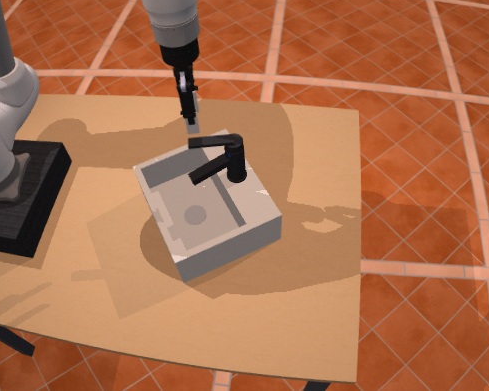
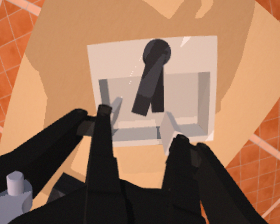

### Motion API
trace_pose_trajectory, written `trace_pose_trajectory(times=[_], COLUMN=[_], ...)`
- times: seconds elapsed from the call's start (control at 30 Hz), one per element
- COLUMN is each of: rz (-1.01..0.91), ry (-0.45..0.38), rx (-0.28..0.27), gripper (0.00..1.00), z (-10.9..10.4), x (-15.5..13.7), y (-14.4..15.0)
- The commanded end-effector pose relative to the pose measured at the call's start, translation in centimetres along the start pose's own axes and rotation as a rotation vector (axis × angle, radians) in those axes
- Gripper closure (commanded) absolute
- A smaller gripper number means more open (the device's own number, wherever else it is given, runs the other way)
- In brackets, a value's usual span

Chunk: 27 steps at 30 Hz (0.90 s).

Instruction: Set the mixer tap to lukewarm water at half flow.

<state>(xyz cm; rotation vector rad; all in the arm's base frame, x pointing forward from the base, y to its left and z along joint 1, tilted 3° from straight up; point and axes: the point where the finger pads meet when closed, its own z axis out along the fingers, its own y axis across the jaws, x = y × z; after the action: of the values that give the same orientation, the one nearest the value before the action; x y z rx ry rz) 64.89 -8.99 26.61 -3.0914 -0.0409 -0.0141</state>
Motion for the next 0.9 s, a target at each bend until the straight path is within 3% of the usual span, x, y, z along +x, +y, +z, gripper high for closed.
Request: trace_pose_trajectory(times=[0.0,0.87], rz=[0.0,0.001], ry=[0.0,-0.004], rx=[0.0,0.0], gripper=[0.62,0.62], z=[-0.01,0.61], x=[0.0,-0.01], y=[0.0,0.0])
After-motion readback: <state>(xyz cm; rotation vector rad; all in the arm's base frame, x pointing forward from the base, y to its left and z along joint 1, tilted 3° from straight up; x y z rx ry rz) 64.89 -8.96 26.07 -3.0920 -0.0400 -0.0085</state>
